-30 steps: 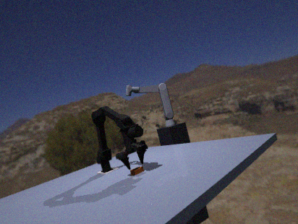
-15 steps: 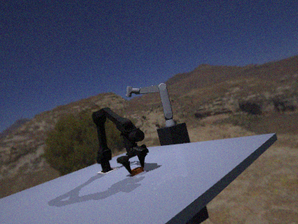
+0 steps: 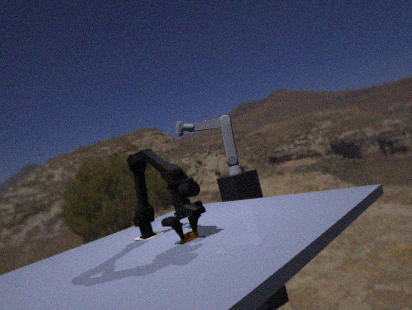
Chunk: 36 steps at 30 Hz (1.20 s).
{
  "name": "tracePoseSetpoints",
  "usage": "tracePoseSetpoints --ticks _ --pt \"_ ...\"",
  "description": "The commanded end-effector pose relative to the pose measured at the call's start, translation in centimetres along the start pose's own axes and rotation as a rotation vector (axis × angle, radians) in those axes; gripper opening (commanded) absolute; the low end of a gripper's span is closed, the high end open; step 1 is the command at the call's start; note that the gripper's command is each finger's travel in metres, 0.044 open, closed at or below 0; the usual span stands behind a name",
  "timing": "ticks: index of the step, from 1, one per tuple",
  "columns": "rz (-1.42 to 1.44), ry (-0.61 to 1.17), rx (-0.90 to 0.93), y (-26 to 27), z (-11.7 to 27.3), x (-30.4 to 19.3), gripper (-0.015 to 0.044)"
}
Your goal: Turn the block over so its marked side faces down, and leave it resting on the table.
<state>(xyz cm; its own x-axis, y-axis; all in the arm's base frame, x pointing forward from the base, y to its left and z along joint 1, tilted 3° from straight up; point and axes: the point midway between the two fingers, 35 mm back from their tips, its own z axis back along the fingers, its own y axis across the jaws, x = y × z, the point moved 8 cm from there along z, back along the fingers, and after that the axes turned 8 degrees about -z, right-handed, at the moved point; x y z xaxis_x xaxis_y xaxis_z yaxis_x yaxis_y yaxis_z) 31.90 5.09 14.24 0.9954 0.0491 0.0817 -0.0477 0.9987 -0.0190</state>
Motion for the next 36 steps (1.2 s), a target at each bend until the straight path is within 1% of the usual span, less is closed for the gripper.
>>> tracePoseSetpoints --ticks 1,10,12,15,17,23,36 --pt "0.004 0.003 -0.003 0.0 -0.2 0.0 0.0183" --pt "0.004 0.003 -0.003 0.0 -0.2 0.0 0.0123" --pt "0.004 0.003 -0.003 0.0 0.2 0.0 0.007" --pt "0.004 0.003 -0.003 0.0 2.0 0.1 0.0" --pt "0.004 0.003 -0.003 0.0 2.8 0.0 0.0" --pt "0.004 -0.008 -0.001 0.0 2.8 0.0 0.0" --pt "0.002 -0.215 0.031 -0.3 2.0 -1.6 0.0"
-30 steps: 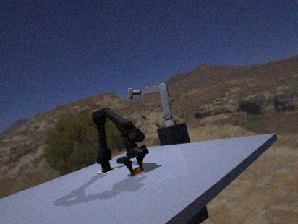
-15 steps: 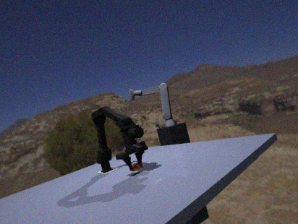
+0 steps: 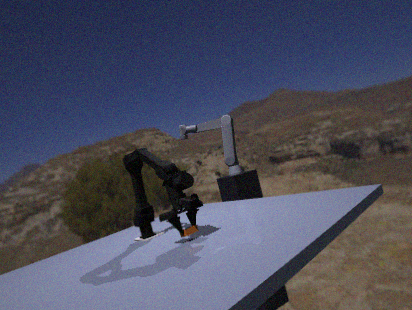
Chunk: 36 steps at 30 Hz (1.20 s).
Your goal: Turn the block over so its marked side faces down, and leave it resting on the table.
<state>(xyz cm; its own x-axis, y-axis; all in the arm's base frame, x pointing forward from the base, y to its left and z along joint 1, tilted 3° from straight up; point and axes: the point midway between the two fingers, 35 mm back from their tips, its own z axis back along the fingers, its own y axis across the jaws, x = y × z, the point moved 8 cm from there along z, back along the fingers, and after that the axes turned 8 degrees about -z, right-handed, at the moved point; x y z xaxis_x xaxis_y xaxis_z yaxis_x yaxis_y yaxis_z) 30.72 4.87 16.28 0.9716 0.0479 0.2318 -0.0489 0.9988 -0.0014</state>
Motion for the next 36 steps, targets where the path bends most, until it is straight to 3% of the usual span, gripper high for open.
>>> tracePoseSetpoints --ticks 1,22,36 --pt "0.003 -0.079 0.016 -0.1 0.0 -0.7 0.0" --pt "0.005 -0.415 0.062 -0.6 -0.6 -4.0 0.0" --pt "0.003 -0.514 0.077 -0.6 -2.6 -3.9 0.0"
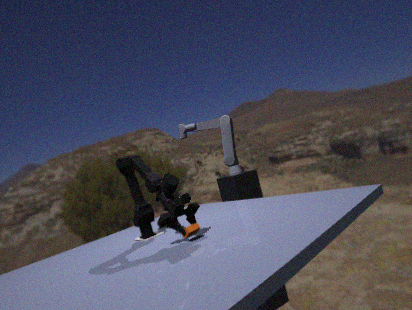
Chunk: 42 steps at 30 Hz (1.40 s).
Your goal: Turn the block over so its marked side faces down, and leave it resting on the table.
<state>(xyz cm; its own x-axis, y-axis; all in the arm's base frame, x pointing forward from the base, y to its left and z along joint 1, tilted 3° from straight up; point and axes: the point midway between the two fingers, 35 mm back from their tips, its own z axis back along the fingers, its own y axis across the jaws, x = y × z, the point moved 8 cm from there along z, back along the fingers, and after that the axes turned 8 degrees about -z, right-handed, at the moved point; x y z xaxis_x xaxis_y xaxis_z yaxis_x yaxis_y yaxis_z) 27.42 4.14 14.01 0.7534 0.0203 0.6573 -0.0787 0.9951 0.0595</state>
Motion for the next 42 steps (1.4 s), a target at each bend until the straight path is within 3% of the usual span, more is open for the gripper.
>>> tracePoseSetpoints --ticks 1,19,42 --pt "0.003 -0.044 0.012 -0.1 -1.3 -0.8 0.0" --pt "0.0 -0.288 0.047 -0.5 -3.7 -3.5 0.0" --pt "0.005 -0.538 0.081 -0.9 -2.5 -6.5 0.0"
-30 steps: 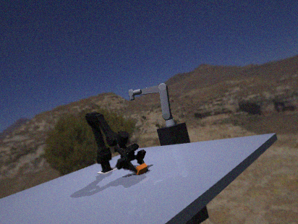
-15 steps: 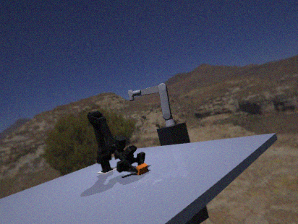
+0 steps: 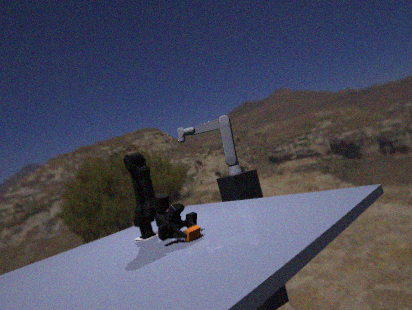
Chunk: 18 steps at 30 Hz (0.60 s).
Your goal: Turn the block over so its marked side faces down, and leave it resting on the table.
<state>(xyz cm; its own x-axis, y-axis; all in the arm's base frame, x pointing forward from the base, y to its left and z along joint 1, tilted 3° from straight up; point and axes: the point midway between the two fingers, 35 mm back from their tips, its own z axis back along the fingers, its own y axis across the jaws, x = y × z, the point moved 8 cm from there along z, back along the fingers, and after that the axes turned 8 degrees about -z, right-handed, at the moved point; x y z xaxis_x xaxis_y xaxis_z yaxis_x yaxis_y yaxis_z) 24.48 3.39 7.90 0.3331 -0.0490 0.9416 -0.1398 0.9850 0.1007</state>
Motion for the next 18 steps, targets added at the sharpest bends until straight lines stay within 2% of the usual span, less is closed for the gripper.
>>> tracePoseSetpoints --ticks 1,14,18 --pt "0.004 -0.029 0.008 0.01 0.3 -0.18 0.0" --pt "0.004 -0.036 0.009 0.01 0.33 -0.17 0.0" --pt "0.004 -0.036 0.009 0.01 0.33 -0.17 0.0105"
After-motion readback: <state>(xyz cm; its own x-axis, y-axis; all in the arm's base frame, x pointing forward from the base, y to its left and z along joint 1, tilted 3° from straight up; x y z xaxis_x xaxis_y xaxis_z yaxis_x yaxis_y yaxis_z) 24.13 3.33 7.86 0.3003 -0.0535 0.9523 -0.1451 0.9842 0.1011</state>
